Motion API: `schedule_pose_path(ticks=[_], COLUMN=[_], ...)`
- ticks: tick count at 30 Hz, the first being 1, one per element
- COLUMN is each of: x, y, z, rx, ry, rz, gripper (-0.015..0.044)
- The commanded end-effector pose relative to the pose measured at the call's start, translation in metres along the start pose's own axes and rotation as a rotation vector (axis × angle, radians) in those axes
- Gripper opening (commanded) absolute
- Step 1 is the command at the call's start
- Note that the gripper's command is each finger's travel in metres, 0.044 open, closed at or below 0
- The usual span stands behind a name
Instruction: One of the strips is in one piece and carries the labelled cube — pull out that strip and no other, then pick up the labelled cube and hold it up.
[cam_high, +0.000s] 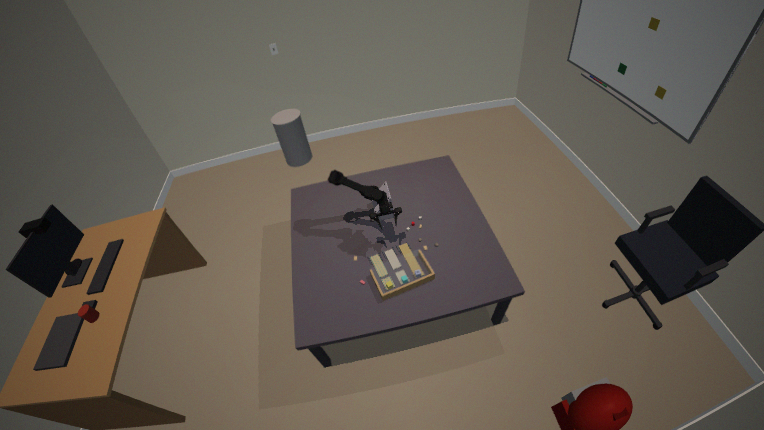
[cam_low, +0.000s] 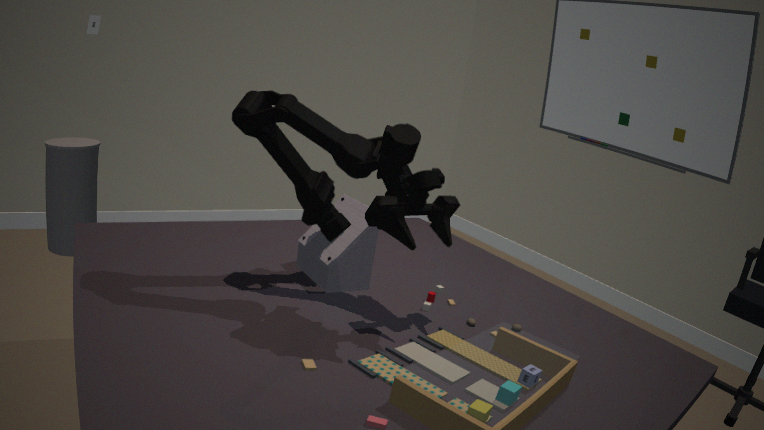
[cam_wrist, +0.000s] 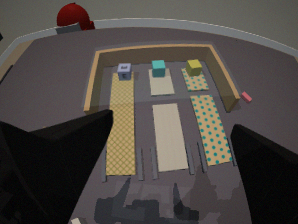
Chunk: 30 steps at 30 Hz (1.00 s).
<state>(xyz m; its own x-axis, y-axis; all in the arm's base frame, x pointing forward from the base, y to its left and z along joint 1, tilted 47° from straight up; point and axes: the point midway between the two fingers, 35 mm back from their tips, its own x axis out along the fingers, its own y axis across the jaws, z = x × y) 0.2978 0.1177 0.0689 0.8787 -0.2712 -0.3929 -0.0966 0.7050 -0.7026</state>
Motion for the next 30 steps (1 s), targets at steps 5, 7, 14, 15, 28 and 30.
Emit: schedule_pose_path(ticks=[5, 7, 14, 15, 28, 30], x=[0.0, 0.0, 0.004, 0.01, 0.079, 0.085], y=[-0.001, -0.001, 0.003, 0.008, 0.065, 0.07], z=[-0.004, -0.004, -0.004, -0.004, -0.04, -0.049], rx=[-0.023, -0.023, -0.031, -0.04, -0.143, -0.155], ry=[0.007, 0.007, 0.031, 0.062, 0.639, 0.737], rz=[-0.007, -0.007, 0.002, 0.012, 0.098, 0.094], gripper=[0.04, 0.04, 0.0348, 0.0321, 0.0, 0.0])
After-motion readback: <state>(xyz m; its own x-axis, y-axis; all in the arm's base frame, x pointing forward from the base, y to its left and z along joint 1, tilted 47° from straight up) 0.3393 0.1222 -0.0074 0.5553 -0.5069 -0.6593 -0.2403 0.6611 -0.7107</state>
